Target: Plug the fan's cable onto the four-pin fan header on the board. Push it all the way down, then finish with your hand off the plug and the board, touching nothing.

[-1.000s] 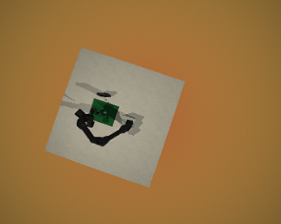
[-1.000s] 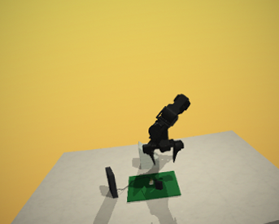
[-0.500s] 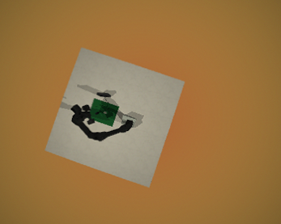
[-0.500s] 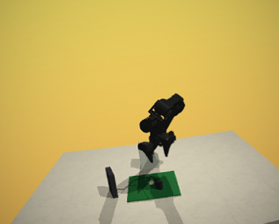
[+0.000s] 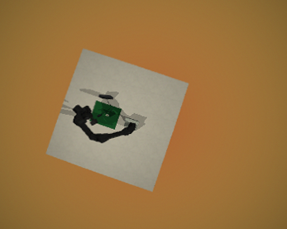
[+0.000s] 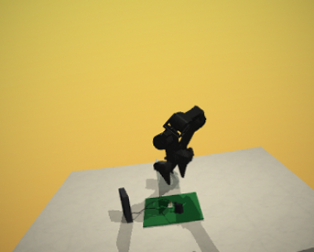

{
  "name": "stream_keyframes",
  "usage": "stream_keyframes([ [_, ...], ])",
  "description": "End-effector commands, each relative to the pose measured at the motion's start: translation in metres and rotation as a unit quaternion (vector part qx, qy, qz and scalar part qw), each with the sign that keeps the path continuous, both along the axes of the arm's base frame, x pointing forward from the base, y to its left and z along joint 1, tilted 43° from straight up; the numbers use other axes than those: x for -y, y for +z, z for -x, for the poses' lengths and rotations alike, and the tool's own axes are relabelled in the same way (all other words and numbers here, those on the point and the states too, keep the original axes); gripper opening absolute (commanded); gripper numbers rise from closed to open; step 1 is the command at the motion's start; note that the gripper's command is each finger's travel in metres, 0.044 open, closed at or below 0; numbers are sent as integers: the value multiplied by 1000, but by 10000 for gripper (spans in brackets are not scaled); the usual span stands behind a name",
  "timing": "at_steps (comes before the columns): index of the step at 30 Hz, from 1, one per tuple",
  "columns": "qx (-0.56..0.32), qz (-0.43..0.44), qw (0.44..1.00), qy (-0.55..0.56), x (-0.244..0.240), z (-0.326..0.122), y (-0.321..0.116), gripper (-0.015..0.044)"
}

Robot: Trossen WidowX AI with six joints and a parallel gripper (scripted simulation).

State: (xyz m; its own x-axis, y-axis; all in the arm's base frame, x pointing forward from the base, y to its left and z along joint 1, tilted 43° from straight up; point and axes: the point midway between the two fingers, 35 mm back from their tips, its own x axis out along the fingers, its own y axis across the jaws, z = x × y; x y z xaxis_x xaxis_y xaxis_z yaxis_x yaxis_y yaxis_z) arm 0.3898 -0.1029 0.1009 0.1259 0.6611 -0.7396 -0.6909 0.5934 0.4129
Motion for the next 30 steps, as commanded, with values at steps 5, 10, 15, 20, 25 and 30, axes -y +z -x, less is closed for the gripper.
stream_keyframes([
  [5,8,-5,1000,20,-59,-8,-58,440],
  [10,9,-5,1000,21,-61,-7,-60,440],
  [15,9,-5,1000,21,-64,-8,-64,440],
  [20,9,-5,1000,21,-69,-10,-70,440],
  [25,9,-5,1000,21,-75,-11,-76,440],
  [30,9,-5,1000,21,-80,-12,-81,440],
])
